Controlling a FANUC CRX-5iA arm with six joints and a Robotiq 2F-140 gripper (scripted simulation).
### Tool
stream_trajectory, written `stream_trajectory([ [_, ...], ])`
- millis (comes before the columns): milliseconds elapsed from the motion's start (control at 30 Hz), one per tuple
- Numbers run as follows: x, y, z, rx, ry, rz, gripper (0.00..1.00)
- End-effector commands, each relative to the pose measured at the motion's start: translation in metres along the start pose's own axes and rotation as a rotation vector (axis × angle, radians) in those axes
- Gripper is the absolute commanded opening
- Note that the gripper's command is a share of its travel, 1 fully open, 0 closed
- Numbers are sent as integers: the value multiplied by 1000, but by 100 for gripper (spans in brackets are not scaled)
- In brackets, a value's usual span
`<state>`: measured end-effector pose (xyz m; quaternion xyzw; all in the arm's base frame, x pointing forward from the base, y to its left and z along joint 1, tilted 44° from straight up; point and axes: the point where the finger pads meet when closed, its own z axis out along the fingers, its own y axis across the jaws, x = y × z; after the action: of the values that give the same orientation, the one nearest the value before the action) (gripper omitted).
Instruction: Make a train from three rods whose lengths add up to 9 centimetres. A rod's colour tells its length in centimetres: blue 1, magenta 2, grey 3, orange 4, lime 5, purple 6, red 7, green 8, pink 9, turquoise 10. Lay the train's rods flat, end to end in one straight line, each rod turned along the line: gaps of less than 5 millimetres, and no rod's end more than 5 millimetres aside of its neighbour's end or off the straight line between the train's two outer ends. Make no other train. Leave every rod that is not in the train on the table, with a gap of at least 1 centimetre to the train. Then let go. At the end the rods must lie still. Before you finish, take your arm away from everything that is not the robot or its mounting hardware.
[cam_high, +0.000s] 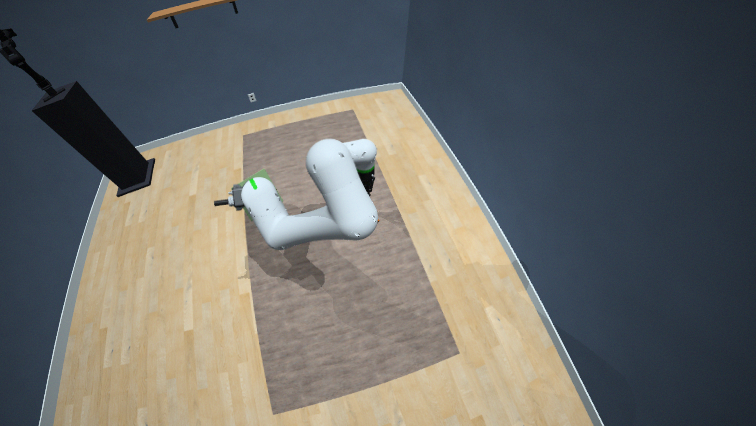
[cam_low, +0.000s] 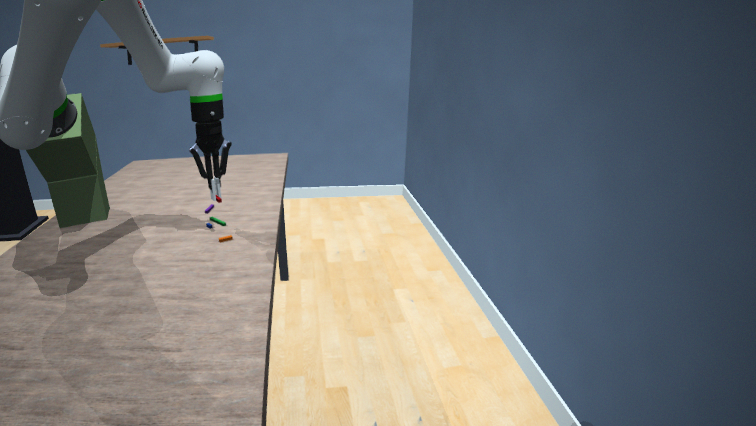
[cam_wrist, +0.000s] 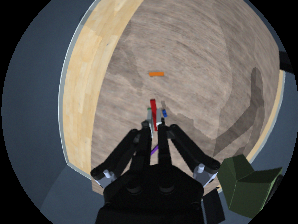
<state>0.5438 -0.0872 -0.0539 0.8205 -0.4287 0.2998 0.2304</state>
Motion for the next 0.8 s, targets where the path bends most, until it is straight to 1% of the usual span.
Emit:
stream_trajectory([
  [0,8,11,-1,-5,-15,-131,3],
  [133,10,15,-1,-5,-15,-170,3],
  [600,10,15,0,-5,-15,-170,3],
  [767,10,15,4,-5,-15,-171,3],
])
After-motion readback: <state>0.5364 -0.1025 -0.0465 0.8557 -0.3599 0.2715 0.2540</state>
